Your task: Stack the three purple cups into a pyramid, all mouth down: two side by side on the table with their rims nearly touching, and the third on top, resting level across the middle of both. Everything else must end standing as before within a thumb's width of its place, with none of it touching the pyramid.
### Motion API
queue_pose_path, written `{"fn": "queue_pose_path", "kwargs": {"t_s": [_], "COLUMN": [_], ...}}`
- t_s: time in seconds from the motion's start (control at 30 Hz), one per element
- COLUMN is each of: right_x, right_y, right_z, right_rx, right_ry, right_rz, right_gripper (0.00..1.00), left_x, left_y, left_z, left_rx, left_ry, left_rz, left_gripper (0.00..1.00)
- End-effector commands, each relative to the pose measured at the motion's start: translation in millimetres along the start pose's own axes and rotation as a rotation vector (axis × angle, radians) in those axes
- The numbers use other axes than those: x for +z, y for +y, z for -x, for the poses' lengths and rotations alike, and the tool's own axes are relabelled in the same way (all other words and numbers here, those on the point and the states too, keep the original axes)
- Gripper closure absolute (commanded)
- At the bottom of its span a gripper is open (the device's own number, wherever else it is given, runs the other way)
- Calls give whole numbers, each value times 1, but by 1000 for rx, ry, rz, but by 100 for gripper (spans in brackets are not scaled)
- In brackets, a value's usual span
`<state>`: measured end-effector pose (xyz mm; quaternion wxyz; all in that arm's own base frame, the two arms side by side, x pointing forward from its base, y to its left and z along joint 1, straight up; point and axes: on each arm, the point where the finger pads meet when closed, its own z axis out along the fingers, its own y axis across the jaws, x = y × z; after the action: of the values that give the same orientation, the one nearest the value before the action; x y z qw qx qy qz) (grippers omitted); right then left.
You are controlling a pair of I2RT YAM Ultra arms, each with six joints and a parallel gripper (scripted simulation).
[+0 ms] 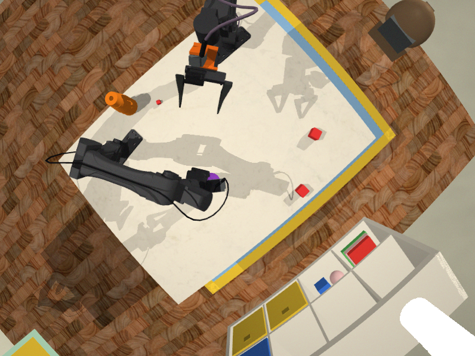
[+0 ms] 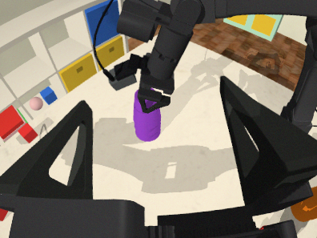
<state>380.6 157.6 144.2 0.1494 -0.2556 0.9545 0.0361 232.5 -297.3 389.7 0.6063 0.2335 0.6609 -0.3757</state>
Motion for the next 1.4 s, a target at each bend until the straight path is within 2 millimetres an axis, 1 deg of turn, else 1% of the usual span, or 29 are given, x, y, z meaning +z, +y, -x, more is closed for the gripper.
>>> {"fn": "queue_pose_path", "kwargs": {"t_s": [0.0, 0.1, 0.17, 0.2, 0.27, 0.3, 0.37, 0.4, 0.53, 0.57, 0.63, 0.93, 1.0, 1.07, 1.13, 1.17, 1.2, 1.3, 1.37], "right_x": [-2, 6, 6, 4, 1, -1, -1, -1, -2, -2, -2, -2, -2, -2, -3, -3, -3, -11, -10], "right_y": [7, 7, 7, 6, 6, 5, 5, 5, 4, 4, 2, 1, 1, 1, 0, 0, 0, 0, 0], "right_z": [12, 12, 12, 14, 15, 12, 12, 12, 11, 11, 10, 8, 8, 8, 7, 7, 7, 9, 9], "right_rx": [-12, -10, -10, -10, -11, -9, -9, -9, -12, -12, -13, -11, -10, -10, -11, -11, -10, -8, -7], "right_ry": [-56, -47, -49, -55, -64, -67, -67, -67, -67, -67, -67, -67, -67, -67, -67, -67, -67, -63, -54], "right_rz": [11, 12, 12, 11, 10, 16, 16, 16, 15, 15, 14, 13, 13, 13, 13, 13, 13, 14, 15], "right_gripper": [19, 19, 19, 23, 23, 27, 27, 31, 31, 36, 36, 49, 71, 71, 94, 100, 100, 100, 100], "left_x": [-5, -5, -5, -5, -5, -5, -5, -5, -5, -5, -5, -5, -5, -5, -5, -5, -5, -5, -5], "left_y": [-2, -2, -2, -2, -2, -2, -2, -2, -2, -2, -2, -2, -2, -2, -2, -2, -2, -2, -2], "left_z": [4, 4, 4, 4, 4, 4, 4, 4, 4, 4, 4, 4, 4, 4, 4, 4, 4, 4, 4], "left_rx": [8, 8, 8, 8, 8, 8, 8, 8, 8, 8, 8, 8, 8, 8, 8, 8, 8, 8, 8], "left_ry": [-5, -5, -5, -5, -5, -5, -5, -5, -5, -5, -5, -5, -5, -5, -5, -5, -5, -5, -5], "left_rz": [1, 1, 1, 1, 1, 1, 1, 1, 1, 1, 1, 1, 1, 1, 1, 1, 1, 1, 1], "left_gripper": [0, 0, 0, 0, 0, 0, 0, 0, 0, 0, 0, 0, 0, 0, 0, 0, 0, 0, 0]}}
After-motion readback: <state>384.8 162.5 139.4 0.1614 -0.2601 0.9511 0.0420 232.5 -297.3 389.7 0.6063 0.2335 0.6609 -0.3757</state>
